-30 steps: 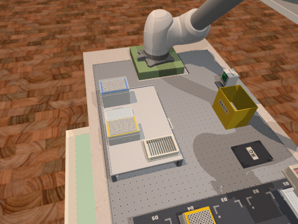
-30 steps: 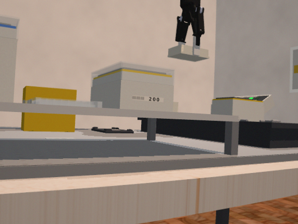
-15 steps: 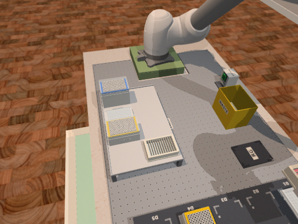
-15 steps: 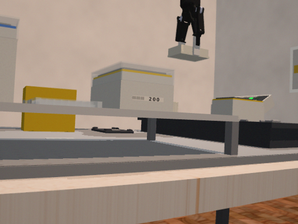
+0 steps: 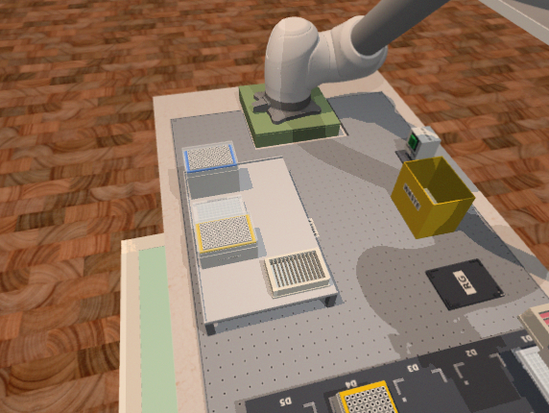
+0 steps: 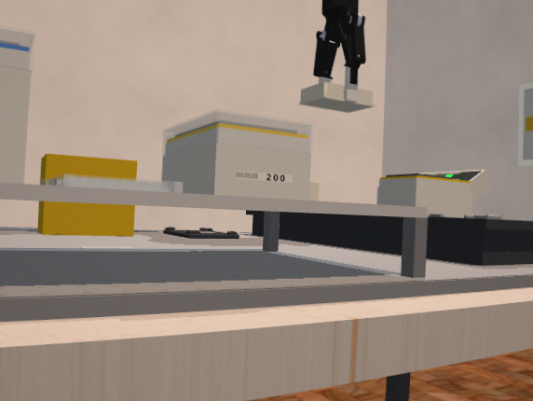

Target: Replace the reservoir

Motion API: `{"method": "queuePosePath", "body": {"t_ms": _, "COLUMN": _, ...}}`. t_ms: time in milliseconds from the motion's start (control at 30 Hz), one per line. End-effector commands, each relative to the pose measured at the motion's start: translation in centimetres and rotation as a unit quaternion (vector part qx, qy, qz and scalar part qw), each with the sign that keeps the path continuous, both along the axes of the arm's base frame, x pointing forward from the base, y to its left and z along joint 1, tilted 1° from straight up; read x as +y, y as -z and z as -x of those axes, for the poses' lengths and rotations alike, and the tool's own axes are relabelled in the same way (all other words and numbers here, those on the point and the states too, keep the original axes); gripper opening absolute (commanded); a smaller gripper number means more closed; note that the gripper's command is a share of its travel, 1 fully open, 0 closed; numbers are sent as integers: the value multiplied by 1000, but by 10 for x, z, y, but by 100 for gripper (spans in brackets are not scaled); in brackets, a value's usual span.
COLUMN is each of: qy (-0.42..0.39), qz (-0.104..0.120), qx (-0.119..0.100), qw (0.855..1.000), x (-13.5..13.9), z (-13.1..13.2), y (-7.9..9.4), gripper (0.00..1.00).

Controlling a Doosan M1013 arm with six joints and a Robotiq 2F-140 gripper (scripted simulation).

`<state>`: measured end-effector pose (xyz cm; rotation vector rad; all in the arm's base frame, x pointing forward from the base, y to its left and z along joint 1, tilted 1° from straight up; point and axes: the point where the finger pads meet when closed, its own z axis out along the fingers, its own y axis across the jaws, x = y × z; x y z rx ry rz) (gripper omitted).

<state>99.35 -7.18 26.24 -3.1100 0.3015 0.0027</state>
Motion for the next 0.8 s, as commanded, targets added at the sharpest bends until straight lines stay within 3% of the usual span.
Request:
{"method": "queuePosePath", "body": {"t_ms": 0, "qy": 0, "qz": 0, "qx": 0, "qw": 1000, "x": 0, "z": 0, "y": 5, "gripper": 0}}
{"method": "queuePosePath", "body": {"t_ms": 767, "qy": 0, "qz": 0, "qx": 0, "qw": 1000, "x": 1, "z": 0, "y": 37, "gripper": 0}}
